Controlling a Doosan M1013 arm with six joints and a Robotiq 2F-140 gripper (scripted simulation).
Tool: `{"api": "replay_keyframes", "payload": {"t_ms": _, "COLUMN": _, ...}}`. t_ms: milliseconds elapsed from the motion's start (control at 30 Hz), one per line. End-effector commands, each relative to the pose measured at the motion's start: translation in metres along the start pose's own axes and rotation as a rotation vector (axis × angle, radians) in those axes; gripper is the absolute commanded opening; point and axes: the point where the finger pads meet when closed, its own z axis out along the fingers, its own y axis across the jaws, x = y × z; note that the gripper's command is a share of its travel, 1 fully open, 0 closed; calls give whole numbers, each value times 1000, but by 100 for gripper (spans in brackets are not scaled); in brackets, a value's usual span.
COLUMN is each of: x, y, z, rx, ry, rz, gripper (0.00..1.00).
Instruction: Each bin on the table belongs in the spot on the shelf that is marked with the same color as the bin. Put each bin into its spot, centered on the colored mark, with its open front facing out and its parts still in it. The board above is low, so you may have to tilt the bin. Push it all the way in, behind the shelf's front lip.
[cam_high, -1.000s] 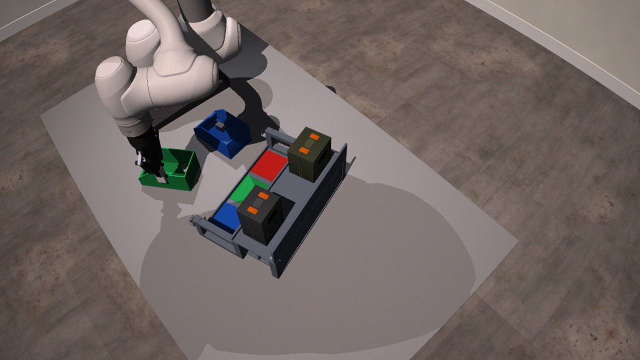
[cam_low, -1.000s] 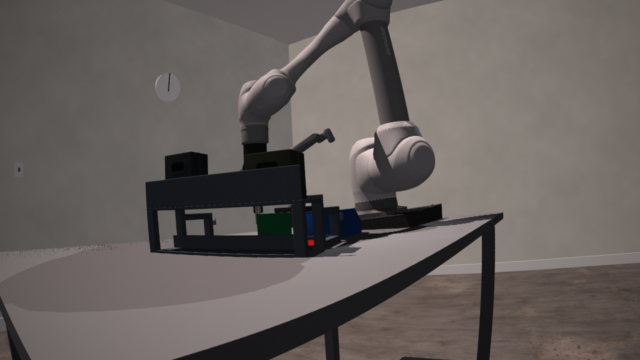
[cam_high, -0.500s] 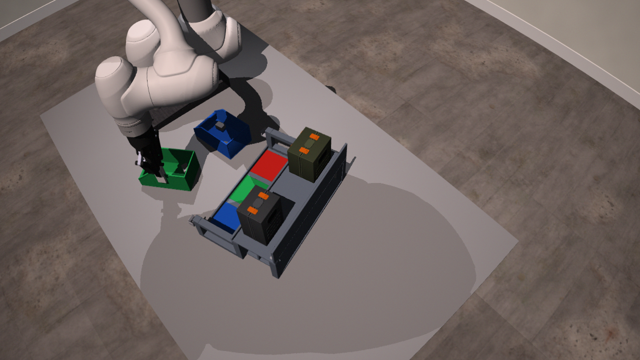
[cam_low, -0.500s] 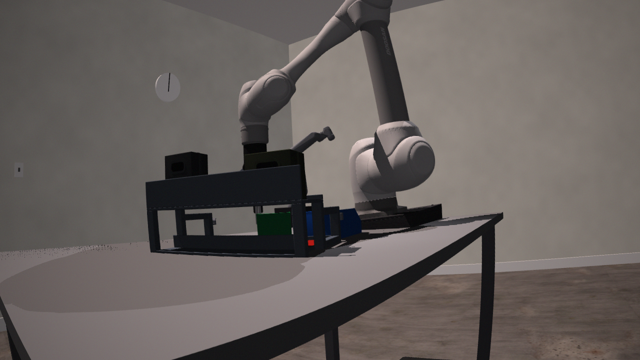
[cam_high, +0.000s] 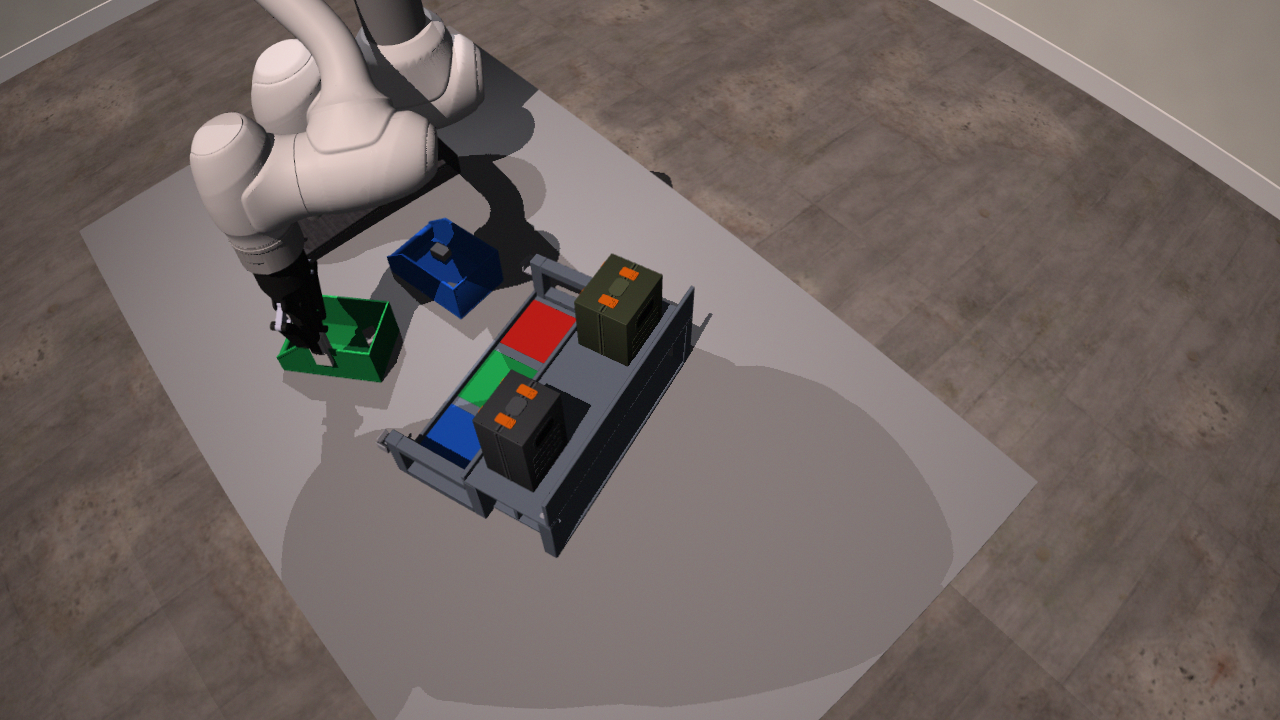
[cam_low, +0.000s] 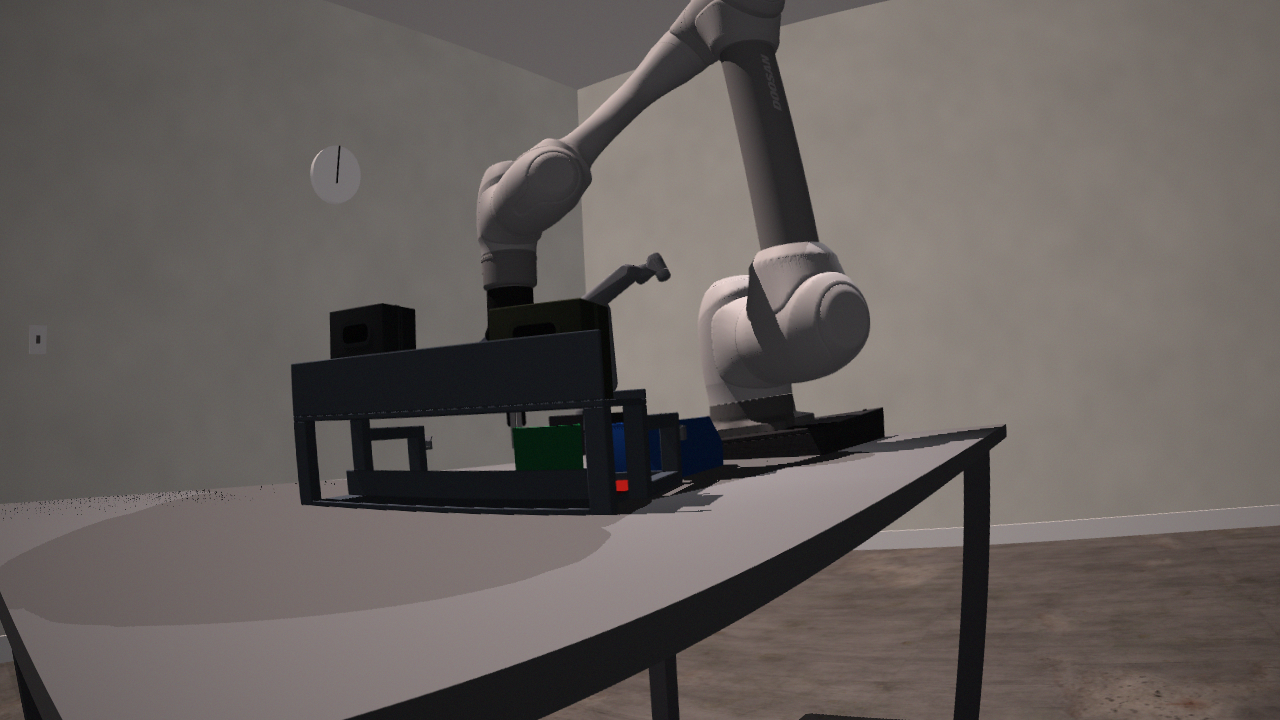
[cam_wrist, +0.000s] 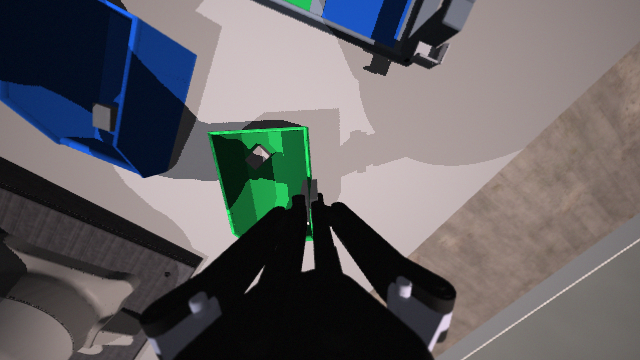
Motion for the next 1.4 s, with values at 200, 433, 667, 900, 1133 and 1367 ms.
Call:
{"api": "replay_keyframes", "payload": {"t_ms": 200, "x": 0, "y": 0, "z": 0, "rx": 0, "ry": 0, "rz": 0, "gripper": 10}}
{"api": "replay_keyframes", "payload": {"t_ms": 433, "x": 0, "y": 0, "z": 0, "rx": 0, "ry": 0, "rz": 0, "gripper": 10}}
{"api": "replay_keyframes", "payload": {"t_ms": 667, "x": 0, "y": 0, "z": -1, "rx": 0, "ry": 0, "rz": 0, "gripper": 10}}
{"api": "replay_keyframes", "payload": {"t_ms": 900, "x": 0, "y": 0, "z": -2, "rx": 0, "ry": 0, "rz": 0, "gripper": 10}}
{"api": "replay_keyframes", "payload": {"t_ms": 1133, "x": 0, "y": 0, "z": -5, "rx": 0, "ry": 0, "rz": 0, "gripper": 10}}
{"api": "replay_keyframes", "payload": {"t_ms": 1367, "x": 0, "y": 0, "z": -9, "rx": 0, "ry": 0, "rz": 0, "gripper": 10}}
